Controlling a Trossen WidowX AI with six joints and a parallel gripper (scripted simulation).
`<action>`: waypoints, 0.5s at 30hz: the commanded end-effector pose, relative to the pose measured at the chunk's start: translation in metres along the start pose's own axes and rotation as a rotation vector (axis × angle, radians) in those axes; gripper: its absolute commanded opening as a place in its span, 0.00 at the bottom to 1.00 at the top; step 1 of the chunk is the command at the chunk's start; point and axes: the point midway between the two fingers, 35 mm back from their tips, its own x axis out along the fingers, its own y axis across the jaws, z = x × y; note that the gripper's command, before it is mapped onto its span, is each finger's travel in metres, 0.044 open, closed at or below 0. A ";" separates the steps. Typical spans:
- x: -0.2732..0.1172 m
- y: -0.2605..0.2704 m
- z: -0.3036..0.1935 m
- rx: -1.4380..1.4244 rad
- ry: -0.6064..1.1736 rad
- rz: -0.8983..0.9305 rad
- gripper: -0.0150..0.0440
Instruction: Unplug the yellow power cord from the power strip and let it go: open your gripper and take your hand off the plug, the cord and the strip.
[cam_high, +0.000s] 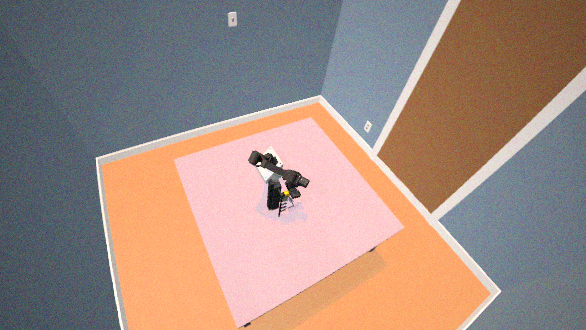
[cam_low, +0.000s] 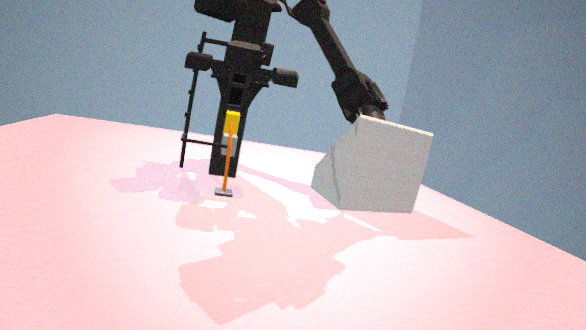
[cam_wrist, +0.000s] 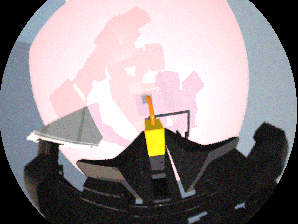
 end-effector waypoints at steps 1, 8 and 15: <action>-0.011 0.002 0.031 -0.032 -0.058 -0.012 0.25; -0.005 0.002 0.020 -0.034 -0.052 -0.011 0.52; -0.005 0.002 0.020 -0.034 -0.052 -0.011 0.83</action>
